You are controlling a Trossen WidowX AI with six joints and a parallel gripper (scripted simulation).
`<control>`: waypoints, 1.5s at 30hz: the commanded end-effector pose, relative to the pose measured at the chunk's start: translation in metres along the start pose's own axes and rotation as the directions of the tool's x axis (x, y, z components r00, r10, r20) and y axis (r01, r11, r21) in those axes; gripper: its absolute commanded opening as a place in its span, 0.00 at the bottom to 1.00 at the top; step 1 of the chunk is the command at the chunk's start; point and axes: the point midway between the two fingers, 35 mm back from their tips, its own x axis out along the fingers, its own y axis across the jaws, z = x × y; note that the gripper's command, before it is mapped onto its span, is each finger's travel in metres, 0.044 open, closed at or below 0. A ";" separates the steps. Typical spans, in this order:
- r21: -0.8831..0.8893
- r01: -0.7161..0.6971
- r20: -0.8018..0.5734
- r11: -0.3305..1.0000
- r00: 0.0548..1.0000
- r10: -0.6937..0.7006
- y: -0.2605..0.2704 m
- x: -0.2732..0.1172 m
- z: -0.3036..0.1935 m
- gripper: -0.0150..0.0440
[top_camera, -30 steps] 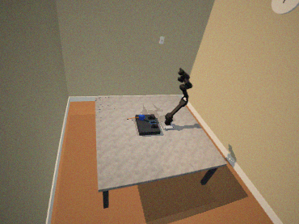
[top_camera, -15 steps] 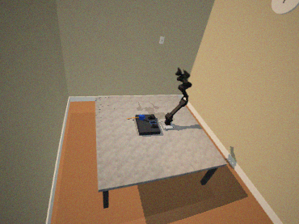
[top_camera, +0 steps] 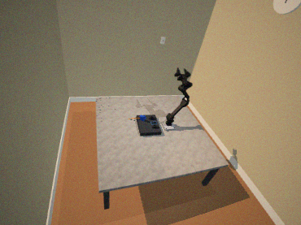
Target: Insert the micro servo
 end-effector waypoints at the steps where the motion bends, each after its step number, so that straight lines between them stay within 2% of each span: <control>1: -0.078 0.017 -0.024 0.997 1.000 -0.019 -0.014 -0.002 -0.005 1.00; 5: -0.195 0.031 -0.049 0.980 0.998 -0.041 -0.028 -0.003 -0.010 1.00; 27: -0.405 0.035 -0.125 0.914 0.988 -0.094 -0.067 -0.013 -0.020 1.00; 36: -0.589 0.028 -0.160 0.807 0.976 -0.150 -0.099 -0.018 -0.023 1.00; 45: -0.686 0.014 -0.179 0.727 0.966 -0.188 -0.119 -0.021 -0.023 1.00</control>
